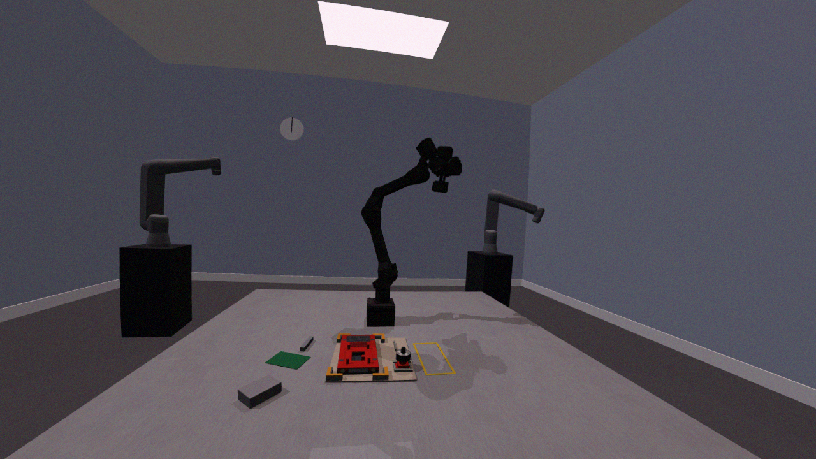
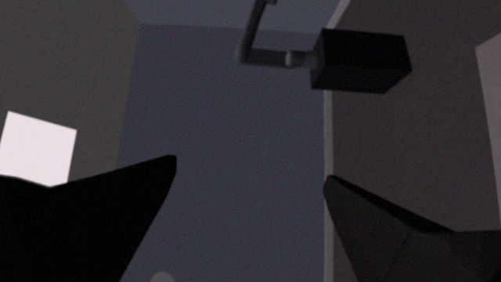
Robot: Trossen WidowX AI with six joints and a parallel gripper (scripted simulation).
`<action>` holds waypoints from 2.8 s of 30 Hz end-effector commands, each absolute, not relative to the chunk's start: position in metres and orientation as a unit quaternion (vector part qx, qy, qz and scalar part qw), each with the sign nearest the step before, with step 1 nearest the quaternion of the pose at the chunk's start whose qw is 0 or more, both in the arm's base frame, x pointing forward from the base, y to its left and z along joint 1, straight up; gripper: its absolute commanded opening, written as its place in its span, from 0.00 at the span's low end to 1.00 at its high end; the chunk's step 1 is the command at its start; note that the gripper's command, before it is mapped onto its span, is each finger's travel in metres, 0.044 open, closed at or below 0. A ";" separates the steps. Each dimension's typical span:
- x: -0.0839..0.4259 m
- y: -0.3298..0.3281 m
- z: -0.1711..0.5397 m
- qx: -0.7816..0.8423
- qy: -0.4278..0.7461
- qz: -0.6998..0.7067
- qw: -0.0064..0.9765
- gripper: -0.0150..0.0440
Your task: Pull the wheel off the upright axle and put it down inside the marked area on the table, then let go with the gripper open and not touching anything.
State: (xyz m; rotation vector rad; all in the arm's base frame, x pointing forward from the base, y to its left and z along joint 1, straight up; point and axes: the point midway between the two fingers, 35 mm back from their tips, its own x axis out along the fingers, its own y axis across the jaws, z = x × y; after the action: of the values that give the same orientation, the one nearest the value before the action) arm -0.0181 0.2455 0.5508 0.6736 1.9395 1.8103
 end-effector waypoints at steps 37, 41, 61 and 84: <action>0.353 0.256 0.303 0.688 0.571 0.045 0.445 0.76; 0.377 0.221 0.260 0.696 0.544 -0.047 0.466 0.76; 0.360 0.001 0.080 0.560 0.459 -0.497 0.479 0.76; 0.363 -0.014 0.004 0.539 0.459 -0.525 0.472 0.76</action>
State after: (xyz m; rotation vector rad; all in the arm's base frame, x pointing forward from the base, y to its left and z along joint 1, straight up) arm 0.3683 -0.0128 0.0315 1.3361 1.1076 -1.2590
